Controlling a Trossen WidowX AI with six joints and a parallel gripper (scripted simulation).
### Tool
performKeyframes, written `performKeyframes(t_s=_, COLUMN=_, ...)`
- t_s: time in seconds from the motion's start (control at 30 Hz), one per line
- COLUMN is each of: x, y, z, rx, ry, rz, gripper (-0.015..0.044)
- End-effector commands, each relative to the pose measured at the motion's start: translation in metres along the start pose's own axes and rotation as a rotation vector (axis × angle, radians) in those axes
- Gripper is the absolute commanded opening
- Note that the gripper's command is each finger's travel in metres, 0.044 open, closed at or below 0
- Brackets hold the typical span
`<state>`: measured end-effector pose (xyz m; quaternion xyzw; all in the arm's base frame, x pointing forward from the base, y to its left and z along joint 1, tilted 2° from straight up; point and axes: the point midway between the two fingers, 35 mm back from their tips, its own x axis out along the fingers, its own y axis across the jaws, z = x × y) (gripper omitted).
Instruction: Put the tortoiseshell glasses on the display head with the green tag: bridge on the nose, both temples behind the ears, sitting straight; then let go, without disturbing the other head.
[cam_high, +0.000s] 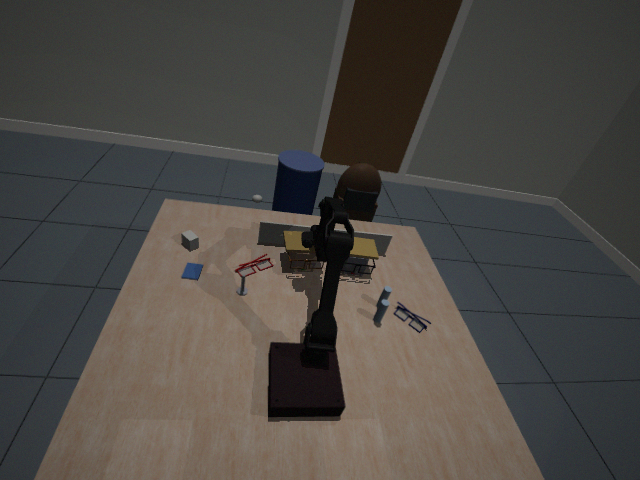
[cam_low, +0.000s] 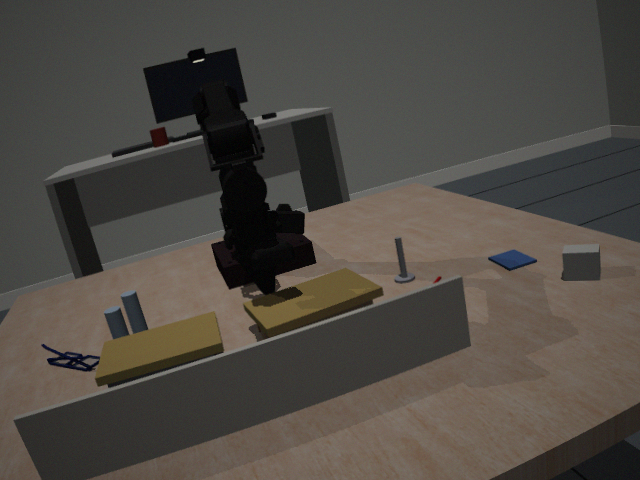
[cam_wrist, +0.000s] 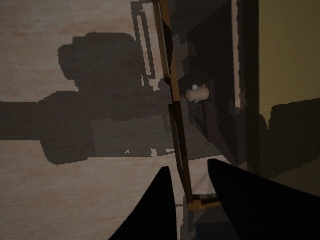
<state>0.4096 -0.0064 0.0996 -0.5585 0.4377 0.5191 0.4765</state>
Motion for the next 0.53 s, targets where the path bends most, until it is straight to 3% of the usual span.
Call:
performKeyframes(t_s=0.0, x=-0.002, y=0.005, z=-0.001, rx=-0.001, ry=0.003, rz=0.008, gripper=0.0107)
performKeyframes(t_s=0.5, x=-0.018, y=0.057, z=-0.001, rx=-0.001, ry=0.003, rz=0.012, gripper=0.0107)
